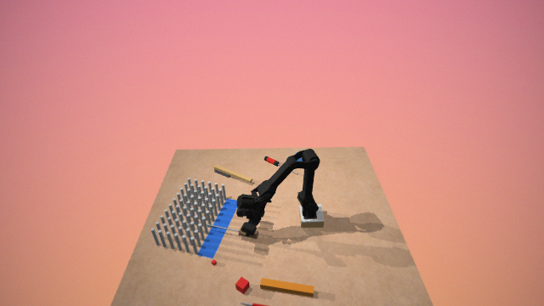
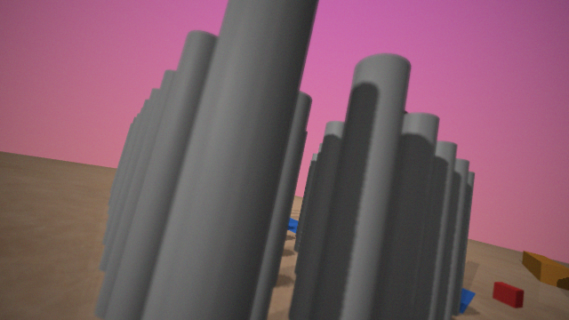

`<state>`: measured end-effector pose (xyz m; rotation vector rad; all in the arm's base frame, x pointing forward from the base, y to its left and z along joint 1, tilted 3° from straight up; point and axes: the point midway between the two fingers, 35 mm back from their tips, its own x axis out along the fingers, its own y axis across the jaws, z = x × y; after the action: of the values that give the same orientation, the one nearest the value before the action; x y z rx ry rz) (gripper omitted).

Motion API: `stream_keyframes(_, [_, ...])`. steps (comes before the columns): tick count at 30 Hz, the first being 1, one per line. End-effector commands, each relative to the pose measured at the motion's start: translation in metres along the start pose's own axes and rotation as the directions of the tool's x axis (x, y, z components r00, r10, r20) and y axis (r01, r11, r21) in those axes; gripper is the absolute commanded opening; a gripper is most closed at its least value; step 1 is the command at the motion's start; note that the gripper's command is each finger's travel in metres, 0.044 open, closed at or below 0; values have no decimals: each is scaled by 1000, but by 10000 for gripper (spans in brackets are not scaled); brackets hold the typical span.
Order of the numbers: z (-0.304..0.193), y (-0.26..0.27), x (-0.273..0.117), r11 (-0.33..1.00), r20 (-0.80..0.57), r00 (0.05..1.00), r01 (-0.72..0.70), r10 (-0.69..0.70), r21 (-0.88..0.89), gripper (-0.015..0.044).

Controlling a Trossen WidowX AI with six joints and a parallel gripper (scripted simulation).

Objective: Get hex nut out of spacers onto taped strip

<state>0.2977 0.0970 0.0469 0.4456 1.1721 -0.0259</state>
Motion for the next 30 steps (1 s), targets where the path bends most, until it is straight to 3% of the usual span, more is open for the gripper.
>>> stream_keyframes(1, [4,2,1,1000,1,1000,-5,5,-4,0])
stream_keyframes(30, [25,2,7,1000,2,1000,-5,5,-5,0])
